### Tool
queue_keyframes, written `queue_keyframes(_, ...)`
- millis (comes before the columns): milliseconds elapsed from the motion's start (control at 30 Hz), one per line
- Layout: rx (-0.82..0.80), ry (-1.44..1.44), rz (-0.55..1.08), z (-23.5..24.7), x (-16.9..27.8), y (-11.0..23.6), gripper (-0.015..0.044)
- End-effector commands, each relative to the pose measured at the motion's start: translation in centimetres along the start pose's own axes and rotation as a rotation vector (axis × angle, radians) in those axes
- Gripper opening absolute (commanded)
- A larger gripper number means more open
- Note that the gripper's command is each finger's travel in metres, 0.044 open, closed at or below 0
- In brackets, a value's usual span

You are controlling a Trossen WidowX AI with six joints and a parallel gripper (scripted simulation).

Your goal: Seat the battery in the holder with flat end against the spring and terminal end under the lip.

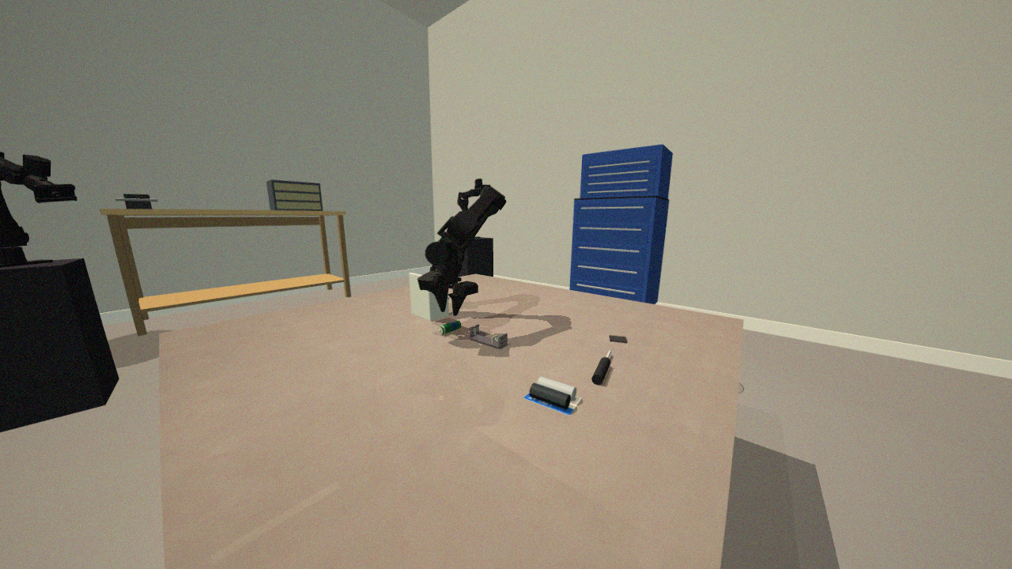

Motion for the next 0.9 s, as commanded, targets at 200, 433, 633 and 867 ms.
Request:
queue_keyframes(200,0.000,-0.035,0.005,-0.1,0.0,-0.8,0.0249)
queue_keyframes(433,-0.001,-0.035,0.004,0.0,0.0,-2.0,0.0249)
queue_keyframes(633,-0.001,-0.035,0.004,0.0,0.0,-2.9,0.0249)
queue_keyframes(867,-0.001,-0.035,0.006,0.0,0.1,-4.0,0.0249)
Point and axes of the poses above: the point midway between the two fingers, 35 mm back from their tips, its own y axis back along the fingers, its own z axis across the jaws, x = y × z, the point moved 1 cm from there along y, back along the fingers, and after that the axes turned 7 degrees about -y, right-handed, at the moved point
